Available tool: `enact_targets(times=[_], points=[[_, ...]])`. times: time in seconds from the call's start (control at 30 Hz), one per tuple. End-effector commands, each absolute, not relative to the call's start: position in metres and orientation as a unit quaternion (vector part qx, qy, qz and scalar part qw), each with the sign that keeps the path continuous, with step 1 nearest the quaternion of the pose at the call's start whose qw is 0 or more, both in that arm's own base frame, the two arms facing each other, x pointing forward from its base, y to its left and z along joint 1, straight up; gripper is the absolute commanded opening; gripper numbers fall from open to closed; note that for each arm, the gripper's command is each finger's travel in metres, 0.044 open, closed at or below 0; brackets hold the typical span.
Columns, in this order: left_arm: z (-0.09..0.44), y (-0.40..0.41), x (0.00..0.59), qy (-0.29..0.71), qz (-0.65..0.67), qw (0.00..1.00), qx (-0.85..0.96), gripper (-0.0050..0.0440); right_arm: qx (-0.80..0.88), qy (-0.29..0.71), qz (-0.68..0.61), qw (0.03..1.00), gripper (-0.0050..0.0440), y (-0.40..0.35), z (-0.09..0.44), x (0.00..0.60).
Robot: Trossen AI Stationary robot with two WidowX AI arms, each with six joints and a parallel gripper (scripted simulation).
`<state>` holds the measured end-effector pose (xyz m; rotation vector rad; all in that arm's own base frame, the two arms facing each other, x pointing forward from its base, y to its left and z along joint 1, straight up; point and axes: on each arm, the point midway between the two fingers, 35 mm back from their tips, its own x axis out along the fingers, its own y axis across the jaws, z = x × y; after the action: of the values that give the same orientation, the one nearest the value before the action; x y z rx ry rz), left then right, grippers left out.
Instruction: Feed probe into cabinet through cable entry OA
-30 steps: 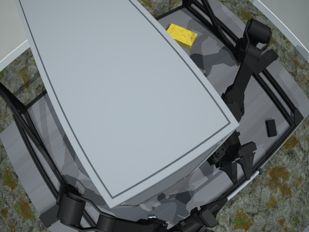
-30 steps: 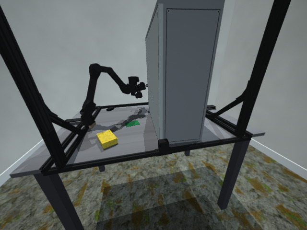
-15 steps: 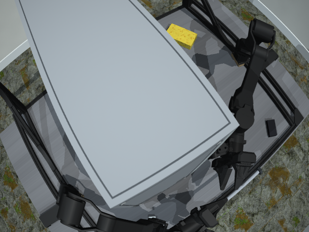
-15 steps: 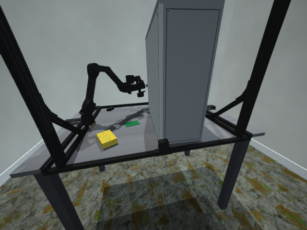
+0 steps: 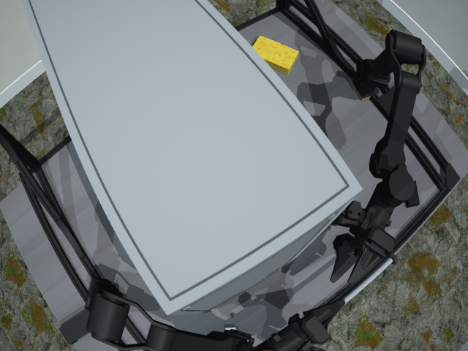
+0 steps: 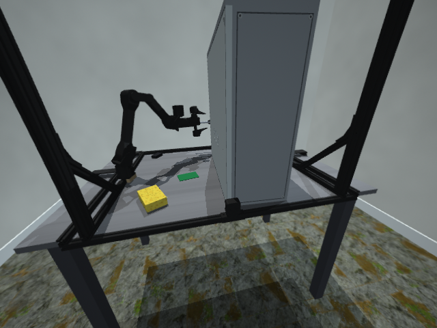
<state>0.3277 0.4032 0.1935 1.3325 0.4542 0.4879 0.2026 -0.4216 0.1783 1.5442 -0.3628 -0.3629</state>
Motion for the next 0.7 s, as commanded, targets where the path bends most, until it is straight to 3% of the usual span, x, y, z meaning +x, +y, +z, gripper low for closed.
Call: enact_targets(times=[0.0, 0.67], points=[[0.203, 0.399, 0.321, 0.169, 0.184, 0.737, 0.628, 0.044, 0.688, -0.163, -0.163, 0.688, 0.0, -0.422, 0.179, 0.203], [0.188, 0.378, 0.254, 0.042, 0.029, 0.767, 0.64, 0.044, 0.688, -0.163, -0.163, 0.688, 0.0, -0.422, 0.179, 0.203]])
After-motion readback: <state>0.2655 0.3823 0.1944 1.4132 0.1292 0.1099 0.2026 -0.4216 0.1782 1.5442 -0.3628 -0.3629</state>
